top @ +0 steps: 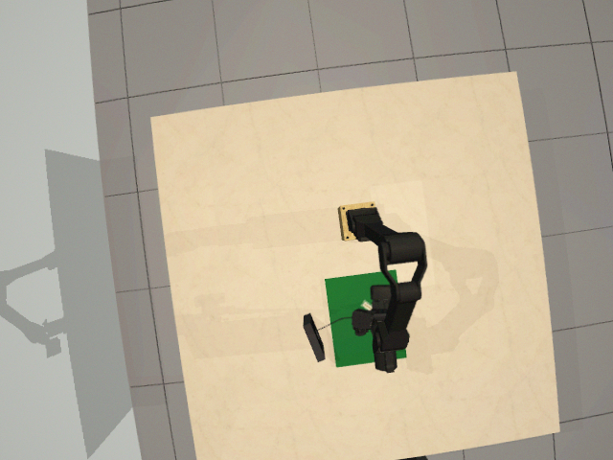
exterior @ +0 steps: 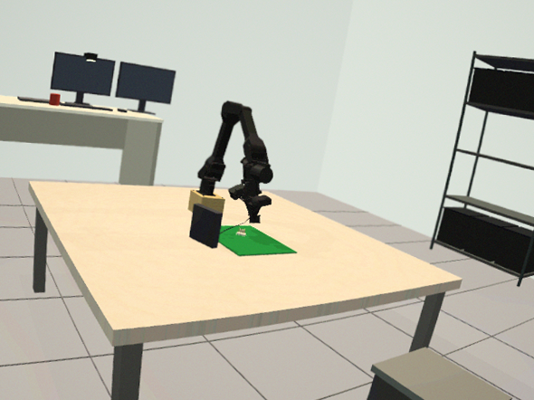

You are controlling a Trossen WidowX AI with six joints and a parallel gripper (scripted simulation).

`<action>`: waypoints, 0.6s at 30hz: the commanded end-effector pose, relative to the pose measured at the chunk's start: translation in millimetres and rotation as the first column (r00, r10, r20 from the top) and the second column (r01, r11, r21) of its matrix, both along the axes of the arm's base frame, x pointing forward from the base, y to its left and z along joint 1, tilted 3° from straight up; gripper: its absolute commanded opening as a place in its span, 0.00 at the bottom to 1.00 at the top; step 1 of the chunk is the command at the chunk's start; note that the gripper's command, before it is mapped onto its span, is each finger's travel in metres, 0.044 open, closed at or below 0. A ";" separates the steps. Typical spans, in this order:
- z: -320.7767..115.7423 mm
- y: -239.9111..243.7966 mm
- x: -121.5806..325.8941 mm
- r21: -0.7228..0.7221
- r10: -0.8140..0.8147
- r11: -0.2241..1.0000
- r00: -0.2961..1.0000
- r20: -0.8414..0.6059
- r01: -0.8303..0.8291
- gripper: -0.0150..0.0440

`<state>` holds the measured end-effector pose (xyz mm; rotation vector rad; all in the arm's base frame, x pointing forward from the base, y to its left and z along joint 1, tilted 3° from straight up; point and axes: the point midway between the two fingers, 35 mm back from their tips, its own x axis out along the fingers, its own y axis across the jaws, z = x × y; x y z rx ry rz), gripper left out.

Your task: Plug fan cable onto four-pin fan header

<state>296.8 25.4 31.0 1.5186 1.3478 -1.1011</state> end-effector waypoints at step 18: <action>55.1 -2.0 -3.2 -0.006 0.023 1.000 1.000 0.011 -0.023 0.25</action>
